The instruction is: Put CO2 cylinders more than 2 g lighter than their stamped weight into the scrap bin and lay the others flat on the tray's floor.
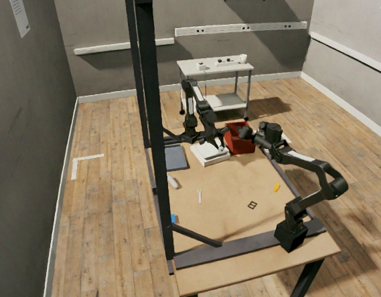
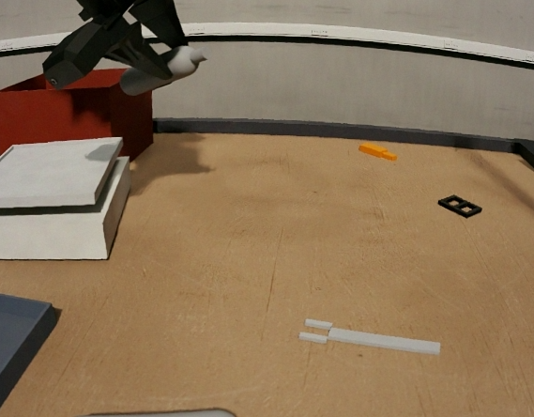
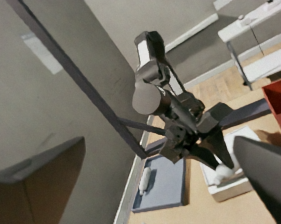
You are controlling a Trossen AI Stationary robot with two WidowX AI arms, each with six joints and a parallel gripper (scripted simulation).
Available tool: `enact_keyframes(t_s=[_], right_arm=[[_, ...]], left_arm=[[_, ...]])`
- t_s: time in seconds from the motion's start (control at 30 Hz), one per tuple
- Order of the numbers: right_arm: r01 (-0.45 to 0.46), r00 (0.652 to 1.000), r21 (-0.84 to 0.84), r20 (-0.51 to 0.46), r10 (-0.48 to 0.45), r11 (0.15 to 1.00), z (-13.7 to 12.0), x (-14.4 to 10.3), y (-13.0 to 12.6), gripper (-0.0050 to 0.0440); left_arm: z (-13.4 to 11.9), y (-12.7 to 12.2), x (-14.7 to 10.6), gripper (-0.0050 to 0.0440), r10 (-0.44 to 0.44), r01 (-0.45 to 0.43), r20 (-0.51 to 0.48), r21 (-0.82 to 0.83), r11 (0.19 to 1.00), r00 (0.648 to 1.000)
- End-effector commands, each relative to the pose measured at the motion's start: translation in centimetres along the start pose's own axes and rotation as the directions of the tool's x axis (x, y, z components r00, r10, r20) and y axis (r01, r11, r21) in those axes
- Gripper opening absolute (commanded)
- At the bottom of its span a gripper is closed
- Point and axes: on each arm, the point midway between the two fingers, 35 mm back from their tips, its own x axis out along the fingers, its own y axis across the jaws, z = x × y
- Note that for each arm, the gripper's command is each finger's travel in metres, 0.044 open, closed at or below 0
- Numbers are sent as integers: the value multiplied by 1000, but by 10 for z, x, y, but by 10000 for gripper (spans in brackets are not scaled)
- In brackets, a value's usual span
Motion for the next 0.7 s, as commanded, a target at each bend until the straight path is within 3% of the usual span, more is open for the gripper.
enact_keyframes(t_s=[0.0,0.27,0.33,0.67], right_arm=[[-39,998,-204,40,48,978,10,-18,11,440],[-38,995,-412,69,73,911,14,-33,15,440],[-38,995,-412,69,73,911,14,-33,15,440],[-24,992,-566,86,88,824,16,-42,17,440]], left_arm=[[15,19,-4,-50,-76,73,-22,-117,990,997],[12,19,3,-50,-247,216,-104,-242,946,963],[12,19,3,-50,-247,216,-104,-242,946,963],[-6,8,5,-50,-515,391,-229,-424,817,826]])
